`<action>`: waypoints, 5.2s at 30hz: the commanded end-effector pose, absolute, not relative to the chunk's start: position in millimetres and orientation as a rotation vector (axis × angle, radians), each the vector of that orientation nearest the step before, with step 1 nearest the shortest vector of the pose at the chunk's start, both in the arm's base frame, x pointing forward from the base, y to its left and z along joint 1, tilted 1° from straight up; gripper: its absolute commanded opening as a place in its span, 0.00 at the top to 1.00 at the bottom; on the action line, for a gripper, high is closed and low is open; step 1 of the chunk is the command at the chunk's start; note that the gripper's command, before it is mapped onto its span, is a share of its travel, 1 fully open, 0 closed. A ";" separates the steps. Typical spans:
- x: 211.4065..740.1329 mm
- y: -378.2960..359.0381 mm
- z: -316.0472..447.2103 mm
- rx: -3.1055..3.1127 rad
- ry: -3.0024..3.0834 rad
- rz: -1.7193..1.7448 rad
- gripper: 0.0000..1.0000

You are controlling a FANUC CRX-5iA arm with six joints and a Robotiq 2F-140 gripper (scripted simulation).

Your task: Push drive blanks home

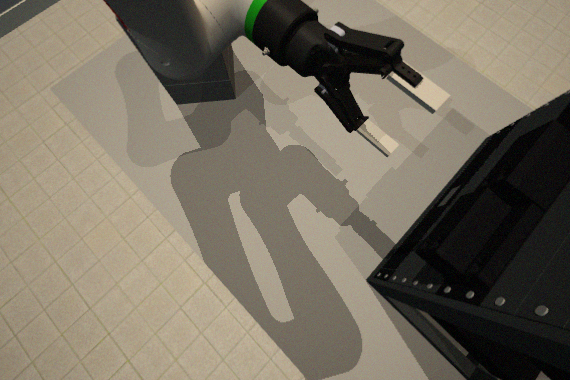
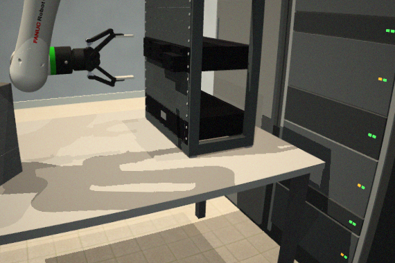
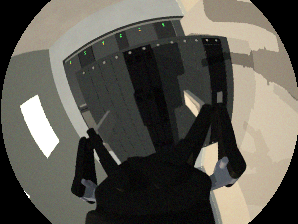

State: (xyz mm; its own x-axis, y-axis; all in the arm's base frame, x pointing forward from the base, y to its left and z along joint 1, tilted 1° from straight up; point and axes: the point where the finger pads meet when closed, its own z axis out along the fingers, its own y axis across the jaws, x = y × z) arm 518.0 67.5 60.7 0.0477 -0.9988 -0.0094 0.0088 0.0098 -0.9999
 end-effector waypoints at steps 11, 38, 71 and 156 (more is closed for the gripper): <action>544.8 100.6 72.4 -1.217 1.174 -1.172 0.00; 579.2 144.2 87.9 -1.217 1.174 -1.172 0.00; 579.2 144.2 87.9 -1.217 1.174 -1.172 0.00; 571.4 137.2 79.1 -1.217 1.174 -1.172 1.00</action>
